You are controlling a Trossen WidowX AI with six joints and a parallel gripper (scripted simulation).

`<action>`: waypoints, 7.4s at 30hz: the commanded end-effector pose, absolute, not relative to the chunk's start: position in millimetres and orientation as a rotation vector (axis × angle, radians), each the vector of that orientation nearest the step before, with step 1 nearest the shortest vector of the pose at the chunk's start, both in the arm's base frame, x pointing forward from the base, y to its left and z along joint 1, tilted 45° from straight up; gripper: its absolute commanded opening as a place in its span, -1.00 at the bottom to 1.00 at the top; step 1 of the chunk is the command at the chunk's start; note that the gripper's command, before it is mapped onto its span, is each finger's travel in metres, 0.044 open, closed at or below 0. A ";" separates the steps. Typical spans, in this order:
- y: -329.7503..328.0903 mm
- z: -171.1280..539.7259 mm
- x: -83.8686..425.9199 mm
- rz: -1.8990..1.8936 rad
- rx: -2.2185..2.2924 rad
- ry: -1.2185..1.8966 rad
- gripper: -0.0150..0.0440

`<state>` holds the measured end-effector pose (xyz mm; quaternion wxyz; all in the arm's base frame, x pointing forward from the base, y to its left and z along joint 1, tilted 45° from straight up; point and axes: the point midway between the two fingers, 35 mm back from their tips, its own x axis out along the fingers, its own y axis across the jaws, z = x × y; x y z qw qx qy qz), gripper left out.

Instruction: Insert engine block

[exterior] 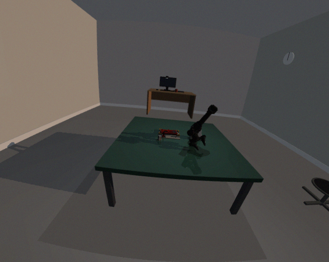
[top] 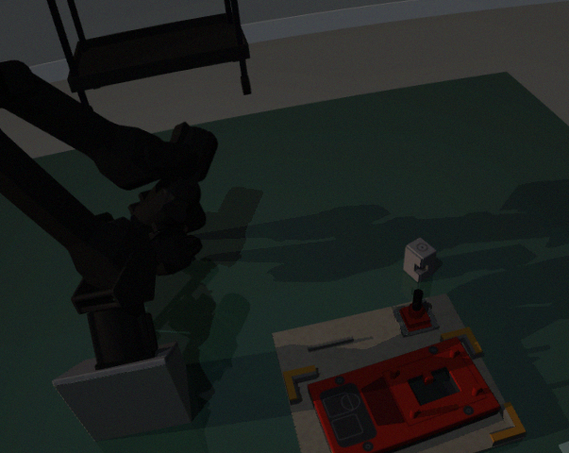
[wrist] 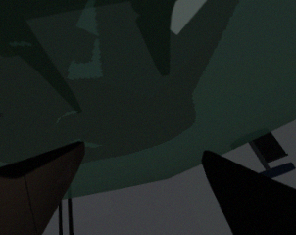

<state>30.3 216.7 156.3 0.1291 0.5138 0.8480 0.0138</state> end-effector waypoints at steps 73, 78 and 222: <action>211.3 214.2 139.1 0.590 0.102 1.328 1.00; 203.0 203.4 198.3 0.583 0.089 1.377 1.00; -22.8 137.0 396.0 0.731 0.411 1.276 -0.49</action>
